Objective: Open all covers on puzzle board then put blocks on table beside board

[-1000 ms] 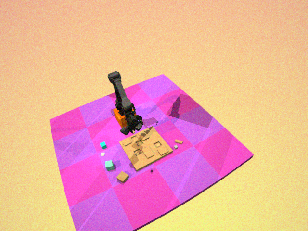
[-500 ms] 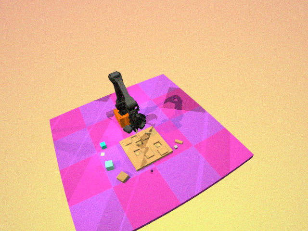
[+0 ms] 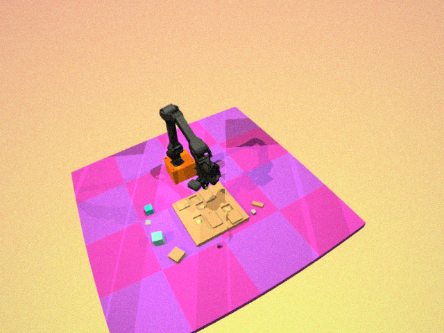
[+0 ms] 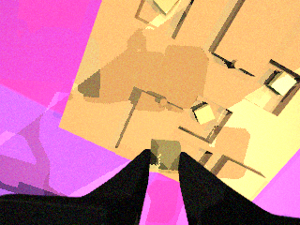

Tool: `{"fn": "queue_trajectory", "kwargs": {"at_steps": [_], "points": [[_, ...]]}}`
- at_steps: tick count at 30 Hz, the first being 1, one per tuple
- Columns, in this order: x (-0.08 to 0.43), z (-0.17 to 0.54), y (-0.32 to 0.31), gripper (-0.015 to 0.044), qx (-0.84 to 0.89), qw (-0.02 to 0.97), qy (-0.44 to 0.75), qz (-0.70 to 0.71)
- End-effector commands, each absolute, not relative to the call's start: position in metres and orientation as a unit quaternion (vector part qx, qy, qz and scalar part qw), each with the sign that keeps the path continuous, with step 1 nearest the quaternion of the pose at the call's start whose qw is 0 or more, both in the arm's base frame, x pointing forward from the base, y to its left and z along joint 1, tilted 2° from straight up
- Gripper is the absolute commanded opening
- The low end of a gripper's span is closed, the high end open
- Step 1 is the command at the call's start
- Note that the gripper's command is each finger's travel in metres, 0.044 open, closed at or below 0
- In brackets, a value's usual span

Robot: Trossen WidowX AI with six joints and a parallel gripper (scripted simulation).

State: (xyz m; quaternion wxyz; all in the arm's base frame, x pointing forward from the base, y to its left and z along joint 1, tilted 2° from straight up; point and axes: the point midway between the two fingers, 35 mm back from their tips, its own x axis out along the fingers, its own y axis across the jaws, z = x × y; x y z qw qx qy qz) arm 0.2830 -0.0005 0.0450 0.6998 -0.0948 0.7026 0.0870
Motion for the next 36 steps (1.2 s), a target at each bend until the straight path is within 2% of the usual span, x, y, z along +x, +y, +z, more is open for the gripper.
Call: {"fn": "queue_trajectory", "kwargs": {"at_steps": [1, 36], "points": [[0.290, 0.047, 0.009, 0.0080, -0.093, 0.702, 0.701, 0.087], [0.323, 0.046, 0.131, 0.0080, -0.089, 0.703, 0.700, 0.091]]}}
